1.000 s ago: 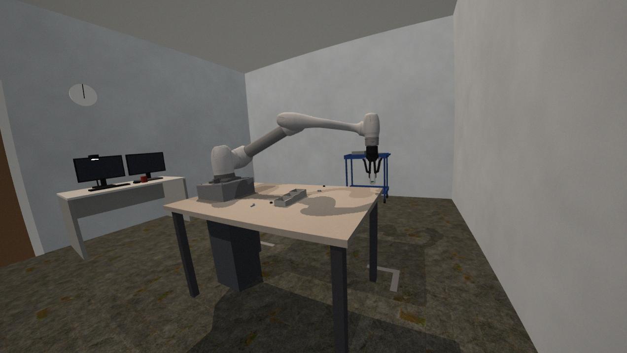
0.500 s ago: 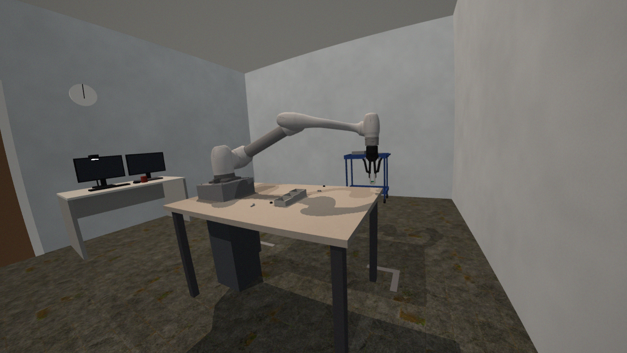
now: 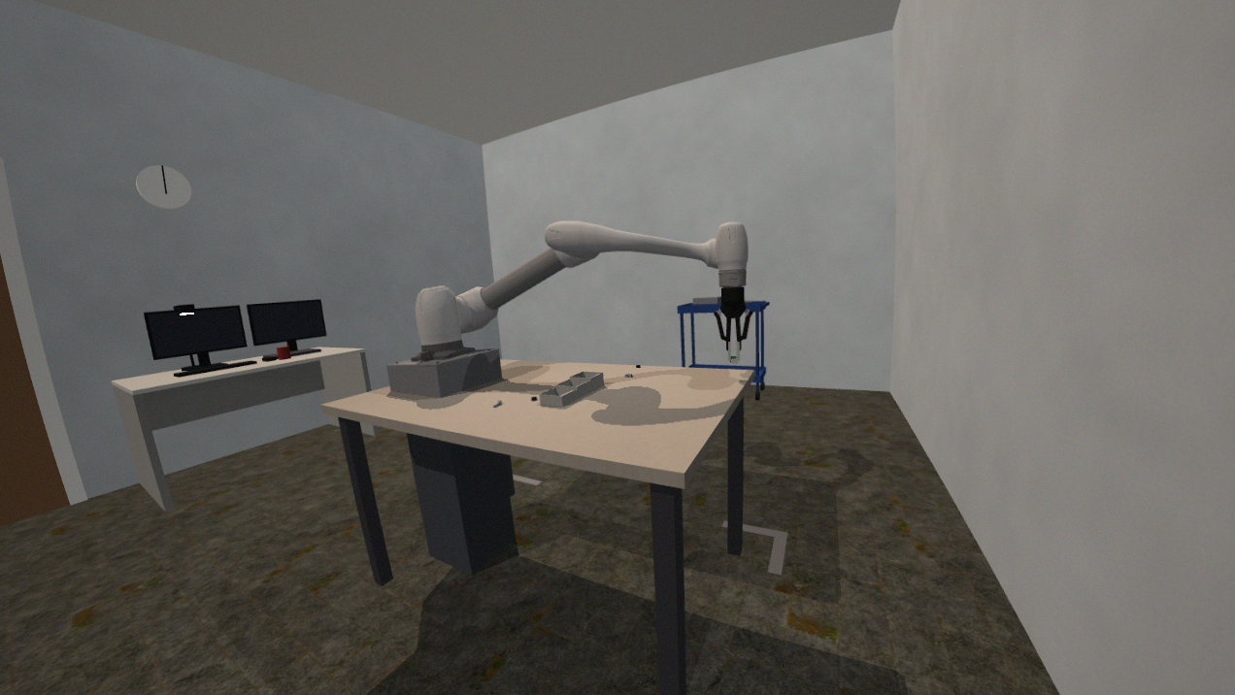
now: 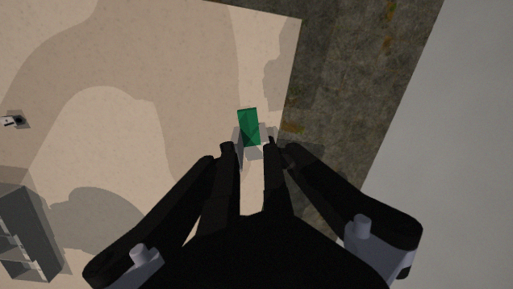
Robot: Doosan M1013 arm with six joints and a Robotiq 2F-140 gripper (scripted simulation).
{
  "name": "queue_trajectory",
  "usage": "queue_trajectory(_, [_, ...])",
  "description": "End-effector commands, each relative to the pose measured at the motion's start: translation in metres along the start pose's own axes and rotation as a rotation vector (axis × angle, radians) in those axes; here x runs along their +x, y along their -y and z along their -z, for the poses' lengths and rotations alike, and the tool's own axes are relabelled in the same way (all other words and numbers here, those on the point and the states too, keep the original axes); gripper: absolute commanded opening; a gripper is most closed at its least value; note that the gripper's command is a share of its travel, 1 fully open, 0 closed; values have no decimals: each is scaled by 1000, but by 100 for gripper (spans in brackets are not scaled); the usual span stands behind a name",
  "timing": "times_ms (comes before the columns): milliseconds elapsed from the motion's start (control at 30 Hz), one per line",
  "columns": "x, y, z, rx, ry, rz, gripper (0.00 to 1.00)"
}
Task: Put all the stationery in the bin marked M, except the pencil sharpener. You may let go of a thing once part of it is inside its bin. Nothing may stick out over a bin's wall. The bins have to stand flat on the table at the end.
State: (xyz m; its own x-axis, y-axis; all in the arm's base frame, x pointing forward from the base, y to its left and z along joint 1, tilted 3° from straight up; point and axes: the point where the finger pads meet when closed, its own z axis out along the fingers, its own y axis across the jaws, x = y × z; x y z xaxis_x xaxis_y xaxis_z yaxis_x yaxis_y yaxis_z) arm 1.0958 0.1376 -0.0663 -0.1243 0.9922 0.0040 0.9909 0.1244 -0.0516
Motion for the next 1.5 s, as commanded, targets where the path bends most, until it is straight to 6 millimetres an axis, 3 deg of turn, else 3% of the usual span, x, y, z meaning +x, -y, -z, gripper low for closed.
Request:
queue_trajectory(0, [0,-1,6,-4,-6,-1,20])
queue_trajectory(200, [-5,17,6,-4,-6,-1,20])
queue_trajectory(700, [-32,103,5,-4,-6,-1,20])
queue_trajectory(767, [-32,103,5,-4,-6,-1,20])
queue_trajectory(1267, [-58,189,5,-4,-6,-1,20])
queue_trajectory(1333, [-58,189,5,-4,-6,-1,20])
queue_trajectory(1467, [-65,212,5,-4,-6,-1,20])
